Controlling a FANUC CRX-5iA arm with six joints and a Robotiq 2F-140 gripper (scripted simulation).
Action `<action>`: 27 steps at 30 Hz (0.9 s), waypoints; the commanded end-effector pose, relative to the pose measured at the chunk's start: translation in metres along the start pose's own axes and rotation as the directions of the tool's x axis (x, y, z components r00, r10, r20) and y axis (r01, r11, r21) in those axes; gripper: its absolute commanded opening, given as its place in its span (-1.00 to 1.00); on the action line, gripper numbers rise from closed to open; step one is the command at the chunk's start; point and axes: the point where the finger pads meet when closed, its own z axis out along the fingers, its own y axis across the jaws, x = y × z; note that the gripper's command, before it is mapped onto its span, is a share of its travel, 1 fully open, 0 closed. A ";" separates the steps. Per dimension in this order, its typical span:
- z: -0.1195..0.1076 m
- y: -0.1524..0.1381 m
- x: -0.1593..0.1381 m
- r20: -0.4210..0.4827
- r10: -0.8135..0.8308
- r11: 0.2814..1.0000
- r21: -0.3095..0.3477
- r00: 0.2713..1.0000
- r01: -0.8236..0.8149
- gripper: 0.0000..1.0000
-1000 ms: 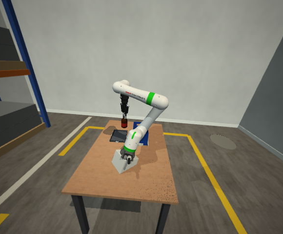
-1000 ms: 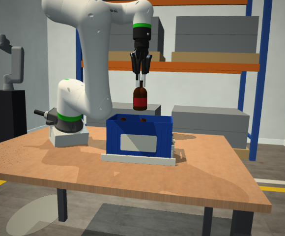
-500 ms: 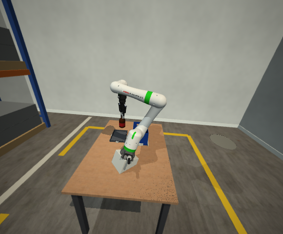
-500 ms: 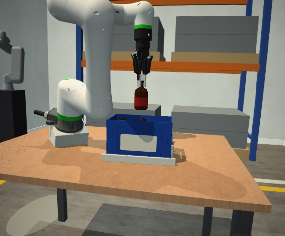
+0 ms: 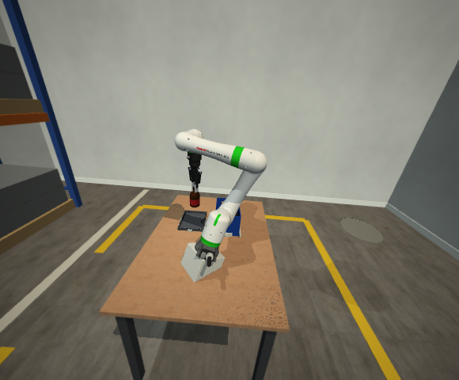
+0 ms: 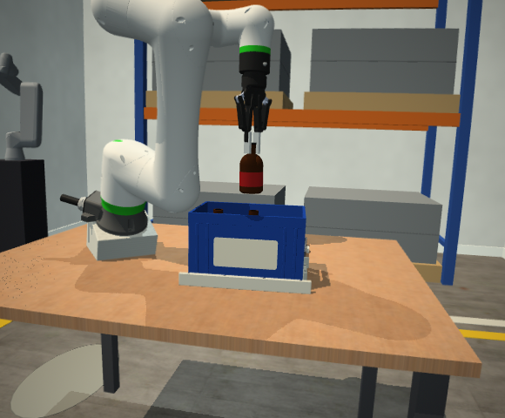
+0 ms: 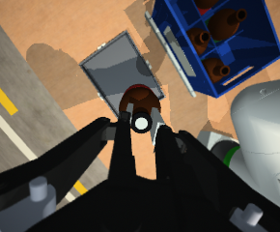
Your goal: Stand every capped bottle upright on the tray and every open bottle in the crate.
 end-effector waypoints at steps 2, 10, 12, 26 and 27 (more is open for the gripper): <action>0.000 -0.006 -0.005 0.000 0.000 1.000 0.000 1.000 0.000 -1.00; 0.000 -0.019 -0.014 0.000 0.000 1.000 0.000 1.000 0.000 -1.00; 0.000 -0.020 -0.016 0.000 0.000 1.000 0.000 1.000 0.000 -1.00; 0.026 -0.020 -0.017 0.000 0.000 1.000 0.000 1.000 0.000 -1.00; 0.028 -0.020 -0.017 0.000 0.000 1.000 0.000 1.000 0.000 -1.00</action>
